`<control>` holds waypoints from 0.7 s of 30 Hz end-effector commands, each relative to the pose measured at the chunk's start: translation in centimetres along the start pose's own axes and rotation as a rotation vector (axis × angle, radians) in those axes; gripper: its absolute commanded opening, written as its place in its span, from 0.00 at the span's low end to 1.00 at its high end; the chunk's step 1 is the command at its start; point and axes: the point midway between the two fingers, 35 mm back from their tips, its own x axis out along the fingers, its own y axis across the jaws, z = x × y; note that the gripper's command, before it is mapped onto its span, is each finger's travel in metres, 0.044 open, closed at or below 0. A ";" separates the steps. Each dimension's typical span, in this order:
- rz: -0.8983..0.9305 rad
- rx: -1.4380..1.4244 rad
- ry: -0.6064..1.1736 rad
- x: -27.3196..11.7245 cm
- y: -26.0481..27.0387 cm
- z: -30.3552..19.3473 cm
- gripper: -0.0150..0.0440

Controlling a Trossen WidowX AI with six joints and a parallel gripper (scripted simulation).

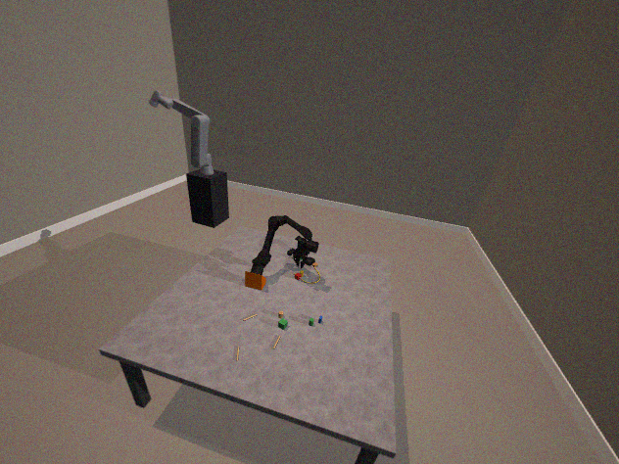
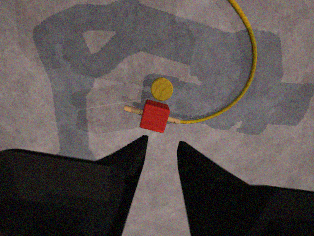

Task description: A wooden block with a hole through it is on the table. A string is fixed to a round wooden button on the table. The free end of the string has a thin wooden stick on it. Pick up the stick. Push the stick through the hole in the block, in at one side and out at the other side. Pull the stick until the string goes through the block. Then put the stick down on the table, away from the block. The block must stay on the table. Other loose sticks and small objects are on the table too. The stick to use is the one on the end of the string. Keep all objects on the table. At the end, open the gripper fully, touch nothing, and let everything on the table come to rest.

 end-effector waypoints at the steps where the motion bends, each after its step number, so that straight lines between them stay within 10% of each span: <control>1: 0.013 0.846 0.001 0.0 2.2 0.1 0.46; 21: 0.018 1.697 0.012 0.0 3.6 0.1 0.46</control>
